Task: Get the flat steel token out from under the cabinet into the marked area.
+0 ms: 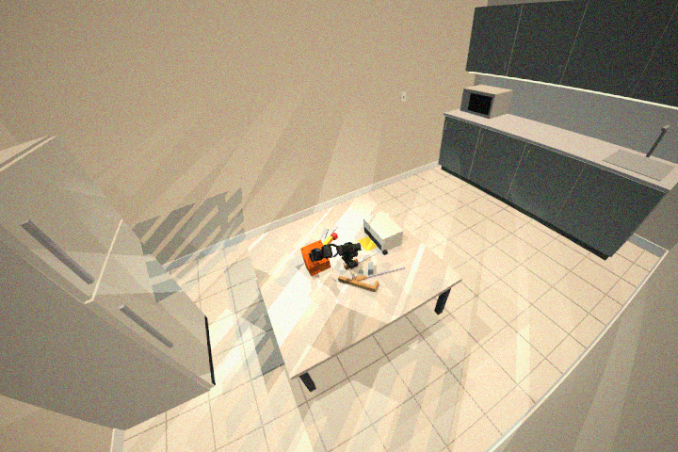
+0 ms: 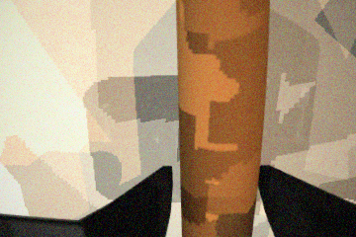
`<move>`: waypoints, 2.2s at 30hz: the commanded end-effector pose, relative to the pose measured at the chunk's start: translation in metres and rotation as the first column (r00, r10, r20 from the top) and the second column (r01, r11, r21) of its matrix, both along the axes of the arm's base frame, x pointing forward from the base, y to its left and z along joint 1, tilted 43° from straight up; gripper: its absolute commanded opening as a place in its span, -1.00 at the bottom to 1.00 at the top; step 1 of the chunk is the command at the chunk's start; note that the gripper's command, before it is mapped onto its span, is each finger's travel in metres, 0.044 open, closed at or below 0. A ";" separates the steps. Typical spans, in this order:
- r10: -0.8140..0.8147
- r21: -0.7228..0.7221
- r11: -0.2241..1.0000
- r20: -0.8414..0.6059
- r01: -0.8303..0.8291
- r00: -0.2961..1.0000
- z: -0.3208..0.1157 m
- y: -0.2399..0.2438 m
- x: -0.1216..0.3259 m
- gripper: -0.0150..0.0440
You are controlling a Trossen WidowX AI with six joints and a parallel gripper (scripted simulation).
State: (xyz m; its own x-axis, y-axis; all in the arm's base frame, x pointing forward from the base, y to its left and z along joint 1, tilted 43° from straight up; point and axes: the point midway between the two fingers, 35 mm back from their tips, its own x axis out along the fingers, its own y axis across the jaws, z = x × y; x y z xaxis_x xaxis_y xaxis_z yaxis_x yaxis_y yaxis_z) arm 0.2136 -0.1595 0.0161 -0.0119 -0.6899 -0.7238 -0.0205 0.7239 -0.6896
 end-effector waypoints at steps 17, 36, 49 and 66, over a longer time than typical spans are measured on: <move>0.002 0.000 1.000 0.001 -0.002 1.000 -0.004 -0.004 -0.001 0.42; -0.002 -0.003 1.000 0.006 0.002 1.000 -0.002 -0.002 0.000 -0.49; 0.017 -0.001 1.000 -0.012 -0.017 1.000 -0.002 -0.002 0.014 -0.49; 0.030 0.000 1.000 -0.024 -0.030 0.999 -0.003 -0.001 0.034 -0.49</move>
State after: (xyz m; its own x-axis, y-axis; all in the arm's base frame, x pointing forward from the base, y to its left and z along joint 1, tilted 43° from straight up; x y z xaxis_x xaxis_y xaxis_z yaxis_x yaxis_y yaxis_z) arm 0.2426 -0.1611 0.0132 -0.0090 -0.6896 -0.7241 -0.0582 0.7233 -0.6881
